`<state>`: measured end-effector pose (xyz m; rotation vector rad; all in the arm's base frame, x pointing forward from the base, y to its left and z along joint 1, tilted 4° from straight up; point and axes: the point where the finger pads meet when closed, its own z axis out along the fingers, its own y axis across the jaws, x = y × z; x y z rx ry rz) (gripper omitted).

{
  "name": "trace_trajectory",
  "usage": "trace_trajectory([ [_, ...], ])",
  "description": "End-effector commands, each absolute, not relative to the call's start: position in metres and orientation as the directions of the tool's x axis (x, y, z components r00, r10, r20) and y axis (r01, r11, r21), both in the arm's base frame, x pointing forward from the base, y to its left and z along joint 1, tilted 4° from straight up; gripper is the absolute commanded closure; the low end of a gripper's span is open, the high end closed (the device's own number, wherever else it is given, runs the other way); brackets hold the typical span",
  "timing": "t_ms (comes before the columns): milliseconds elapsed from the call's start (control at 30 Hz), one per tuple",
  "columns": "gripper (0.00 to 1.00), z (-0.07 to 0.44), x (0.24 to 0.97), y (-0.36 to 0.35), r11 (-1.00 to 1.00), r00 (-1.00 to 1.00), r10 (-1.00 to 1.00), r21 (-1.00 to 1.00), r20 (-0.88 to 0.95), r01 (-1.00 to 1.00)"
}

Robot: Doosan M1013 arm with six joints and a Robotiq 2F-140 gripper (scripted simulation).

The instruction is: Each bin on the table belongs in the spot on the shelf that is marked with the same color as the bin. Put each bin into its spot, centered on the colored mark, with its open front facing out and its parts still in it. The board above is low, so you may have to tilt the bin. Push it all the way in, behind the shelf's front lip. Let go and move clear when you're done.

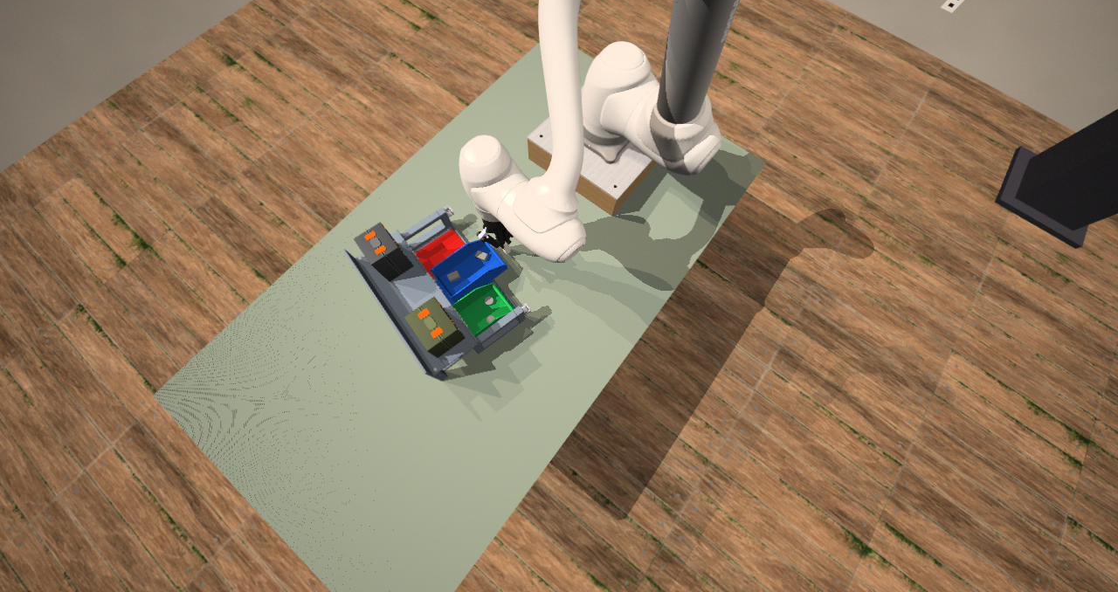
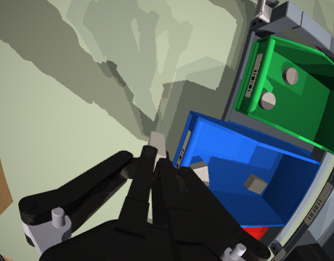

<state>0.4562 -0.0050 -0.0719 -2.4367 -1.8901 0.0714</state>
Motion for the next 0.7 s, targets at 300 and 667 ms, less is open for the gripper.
trace_trajectory([
  [300,0.90,-0.074,0.465,-0.007,-0.245,0.245,0.969,-0.075,0.000,0.967],
  [667,0.90,-0.074,0.469,-0.008,-0.245,0.245,0.969,-0.075,0.000,0.967],
])
